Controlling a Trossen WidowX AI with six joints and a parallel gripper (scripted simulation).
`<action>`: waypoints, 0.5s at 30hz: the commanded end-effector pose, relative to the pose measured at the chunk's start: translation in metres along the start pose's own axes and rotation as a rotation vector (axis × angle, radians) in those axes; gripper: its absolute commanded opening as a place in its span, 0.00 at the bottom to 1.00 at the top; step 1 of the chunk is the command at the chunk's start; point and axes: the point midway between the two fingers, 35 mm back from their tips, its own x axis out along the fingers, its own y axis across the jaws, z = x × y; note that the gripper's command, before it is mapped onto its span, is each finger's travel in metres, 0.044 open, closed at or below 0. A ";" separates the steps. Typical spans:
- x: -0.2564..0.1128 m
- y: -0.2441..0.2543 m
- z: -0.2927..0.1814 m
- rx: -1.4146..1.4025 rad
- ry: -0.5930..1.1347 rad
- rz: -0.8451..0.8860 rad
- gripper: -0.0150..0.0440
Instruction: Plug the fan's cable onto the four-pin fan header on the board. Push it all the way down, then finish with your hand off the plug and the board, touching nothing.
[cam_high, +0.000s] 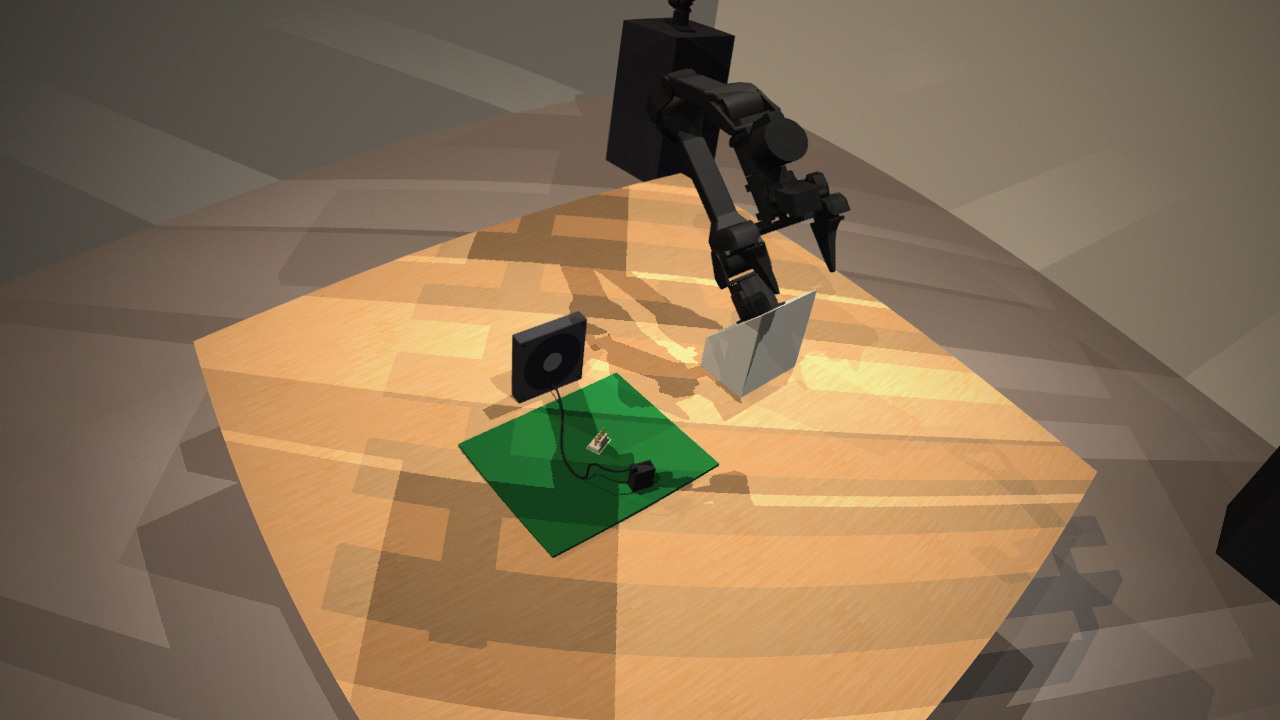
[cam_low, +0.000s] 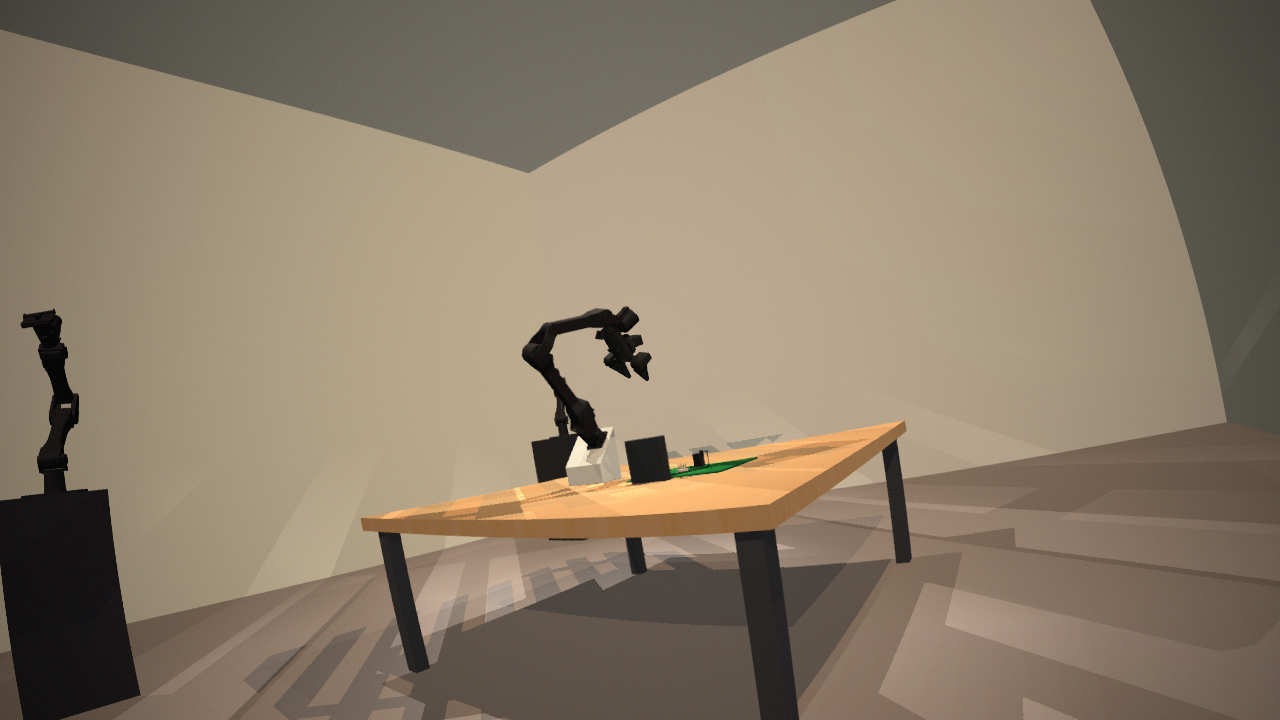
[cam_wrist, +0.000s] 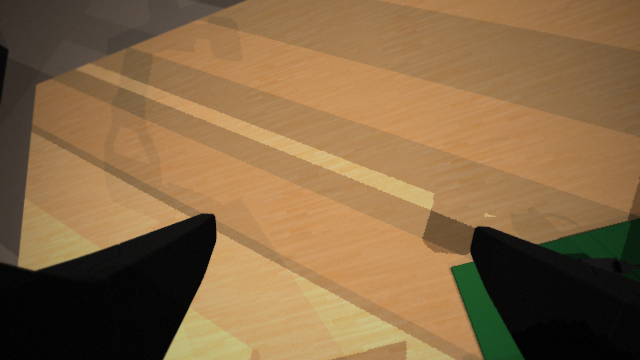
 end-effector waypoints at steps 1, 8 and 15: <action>0.021 -0.070 0.007 0.474 0.132 -0.170 1.00; 0.056 -0.161 -0.007 1.046 0.264 -0.438 1.00; 0.083 -0.222 -0.026 1.382 0.300 -0.681 1.00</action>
